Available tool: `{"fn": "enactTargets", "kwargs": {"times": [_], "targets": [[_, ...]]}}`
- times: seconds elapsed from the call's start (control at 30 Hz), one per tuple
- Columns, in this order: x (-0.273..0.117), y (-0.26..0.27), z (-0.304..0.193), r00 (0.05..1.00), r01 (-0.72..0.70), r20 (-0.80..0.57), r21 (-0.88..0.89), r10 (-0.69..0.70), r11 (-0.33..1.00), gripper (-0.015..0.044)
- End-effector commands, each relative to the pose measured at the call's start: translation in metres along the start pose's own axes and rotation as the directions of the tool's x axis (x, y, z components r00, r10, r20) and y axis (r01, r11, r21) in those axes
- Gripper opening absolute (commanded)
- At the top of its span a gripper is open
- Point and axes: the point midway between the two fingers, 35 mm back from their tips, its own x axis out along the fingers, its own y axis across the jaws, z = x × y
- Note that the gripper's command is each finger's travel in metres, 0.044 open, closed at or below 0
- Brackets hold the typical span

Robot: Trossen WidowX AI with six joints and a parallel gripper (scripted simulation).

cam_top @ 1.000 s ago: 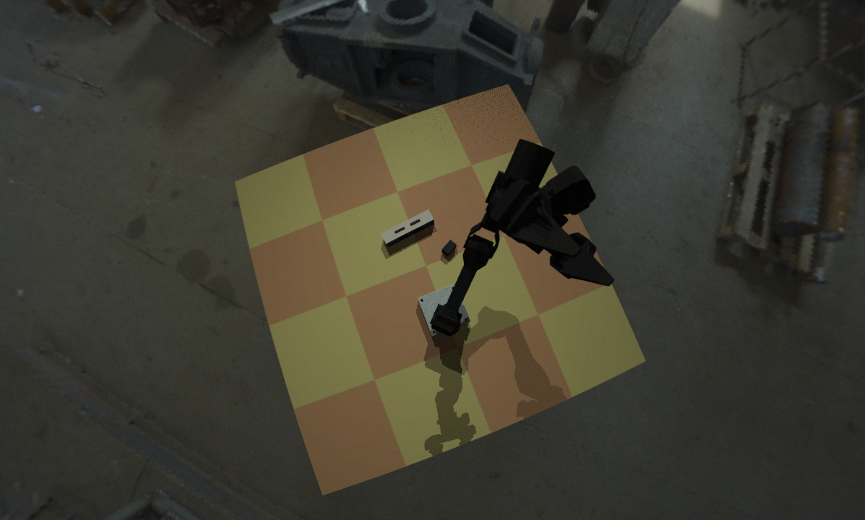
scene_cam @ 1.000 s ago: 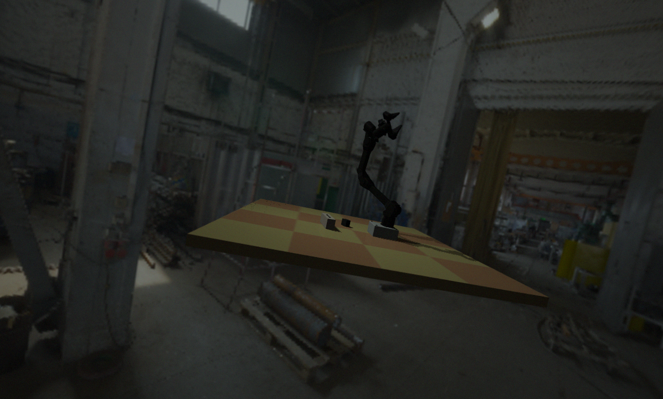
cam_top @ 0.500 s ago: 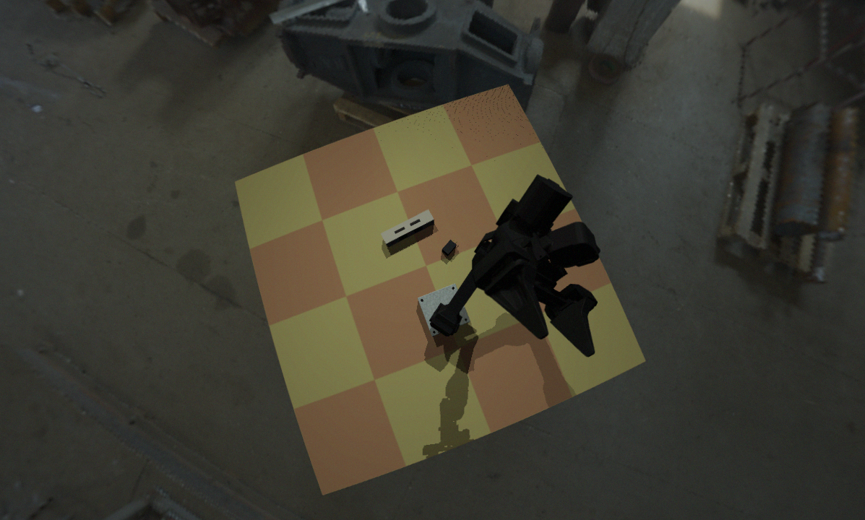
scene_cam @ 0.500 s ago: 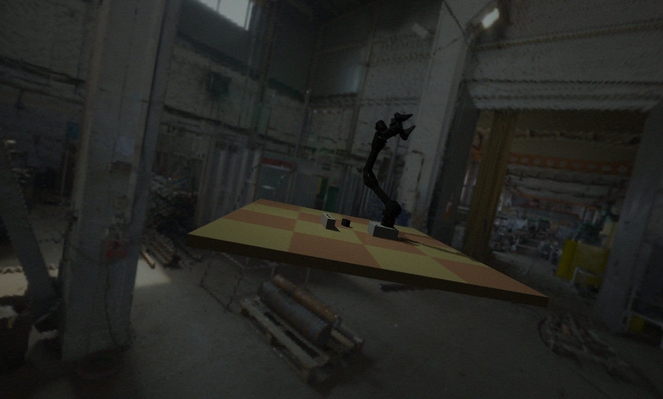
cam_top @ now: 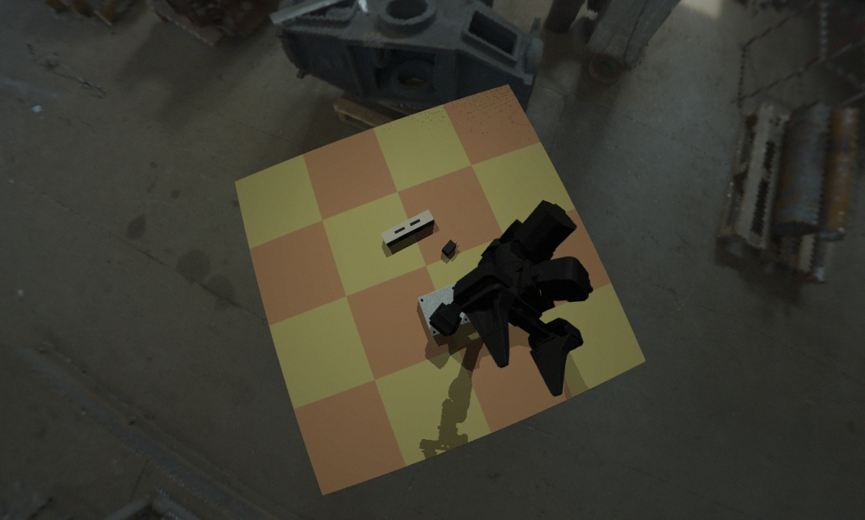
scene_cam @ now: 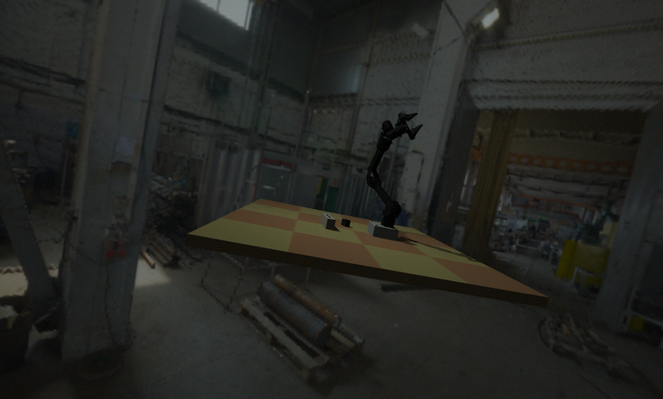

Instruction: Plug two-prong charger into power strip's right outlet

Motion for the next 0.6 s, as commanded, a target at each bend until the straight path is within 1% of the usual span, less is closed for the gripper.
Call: {"fn": "enactTargets", "kwargs": {"times": [0.0, 0.37, 0.57], "targets": [[0.012, -0.005, -0.017, 0.997, 0.049, -0.056, -0.026, -0.051, 0.998, 0.0440], [0.038, -0.016, -0.069, 0.964, 0.140, -0.225, -0.026, -0.142, 0.990, 0.0440], [0.046, -0.028, -0.095, 0.932, 0.202, -0.297, -0.057, -0.210, 0.978, 0.0440]]}}
